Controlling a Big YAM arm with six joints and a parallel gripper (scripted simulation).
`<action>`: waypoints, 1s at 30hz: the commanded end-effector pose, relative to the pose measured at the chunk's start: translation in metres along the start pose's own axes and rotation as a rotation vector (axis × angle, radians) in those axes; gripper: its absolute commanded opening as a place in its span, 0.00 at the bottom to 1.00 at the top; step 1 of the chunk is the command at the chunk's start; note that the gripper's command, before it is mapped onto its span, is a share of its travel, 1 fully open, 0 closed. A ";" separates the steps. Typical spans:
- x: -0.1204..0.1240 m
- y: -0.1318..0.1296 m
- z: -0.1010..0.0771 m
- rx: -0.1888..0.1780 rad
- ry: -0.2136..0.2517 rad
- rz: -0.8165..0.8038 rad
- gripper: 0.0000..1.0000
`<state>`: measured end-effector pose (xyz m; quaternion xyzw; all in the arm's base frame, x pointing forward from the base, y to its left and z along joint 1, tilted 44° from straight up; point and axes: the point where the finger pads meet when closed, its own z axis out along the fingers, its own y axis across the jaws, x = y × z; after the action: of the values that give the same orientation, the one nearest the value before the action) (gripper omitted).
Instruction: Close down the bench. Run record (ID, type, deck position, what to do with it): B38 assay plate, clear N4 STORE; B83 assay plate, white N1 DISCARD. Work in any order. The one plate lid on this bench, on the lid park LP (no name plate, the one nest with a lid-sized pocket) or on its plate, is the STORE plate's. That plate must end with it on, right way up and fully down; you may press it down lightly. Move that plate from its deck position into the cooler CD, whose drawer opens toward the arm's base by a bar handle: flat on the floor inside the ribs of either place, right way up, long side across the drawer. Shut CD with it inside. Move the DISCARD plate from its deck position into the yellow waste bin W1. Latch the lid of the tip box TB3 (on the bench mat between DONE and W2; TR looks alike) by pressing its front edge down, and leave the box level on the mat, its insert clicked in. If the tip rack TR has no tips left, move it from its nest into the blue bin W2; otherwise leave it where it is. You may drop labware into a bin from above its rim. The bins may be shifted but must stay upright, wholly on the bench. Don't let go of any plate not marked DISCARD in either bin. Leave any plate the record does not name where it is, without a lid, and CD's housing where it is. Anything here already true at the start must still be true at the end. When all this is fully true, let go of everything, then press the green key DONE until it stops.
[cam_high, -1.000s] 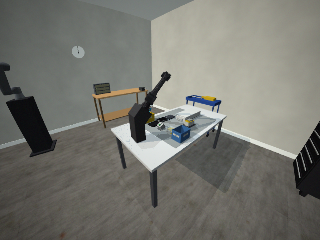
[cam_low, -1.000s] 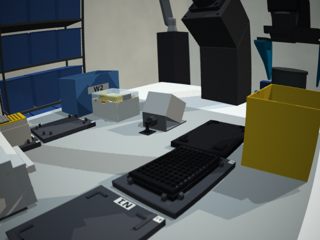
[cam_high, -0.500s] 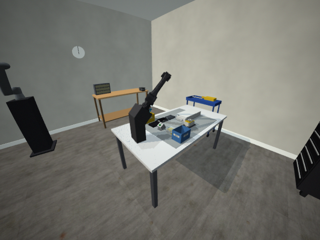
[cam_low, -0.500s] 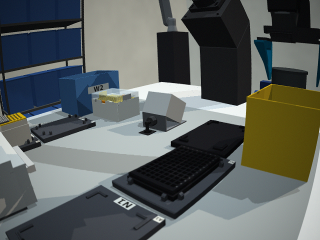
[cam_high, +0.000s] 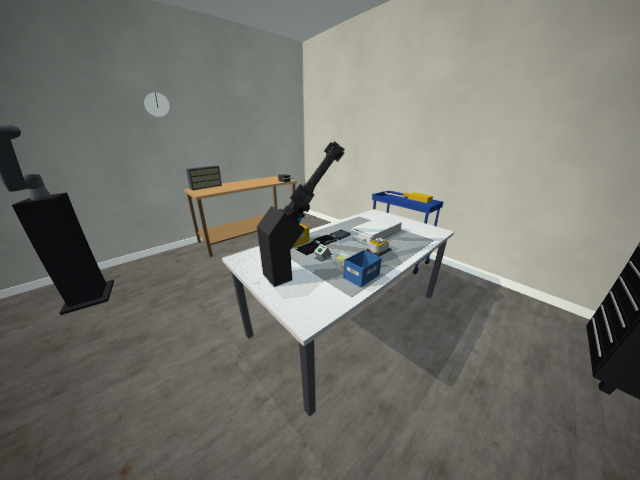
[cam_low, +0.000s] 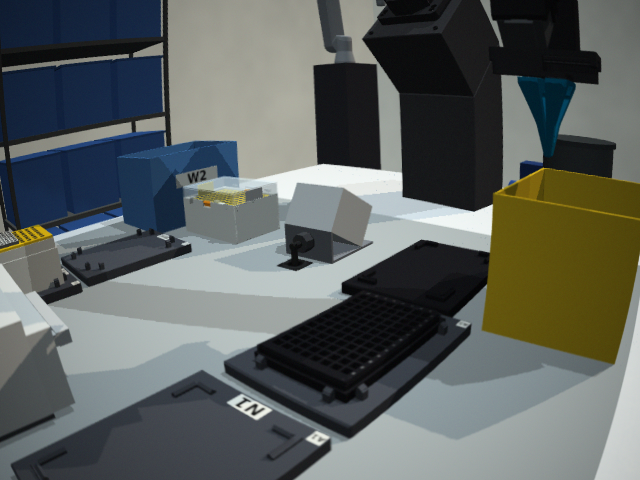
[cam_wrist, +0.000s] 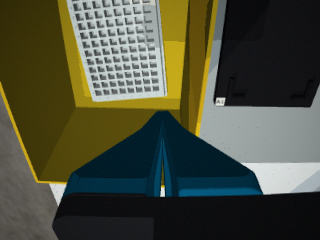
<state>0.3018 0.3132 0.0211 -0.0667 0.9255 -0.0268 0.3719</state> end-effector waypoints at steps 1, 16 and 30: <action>-0.008 -0.010 -0.005 -0.014 -0.018 0.002 0.00; 0.000 -0.061 -0.010 -0.011 -0.018 0.000 0.00; 0.009 -0.112 -0.016 -0.009 -0.020 -0.002 0.00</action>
<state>0.2931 0.2031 0.0304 -0.0629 0.9258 -0.0253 0.3719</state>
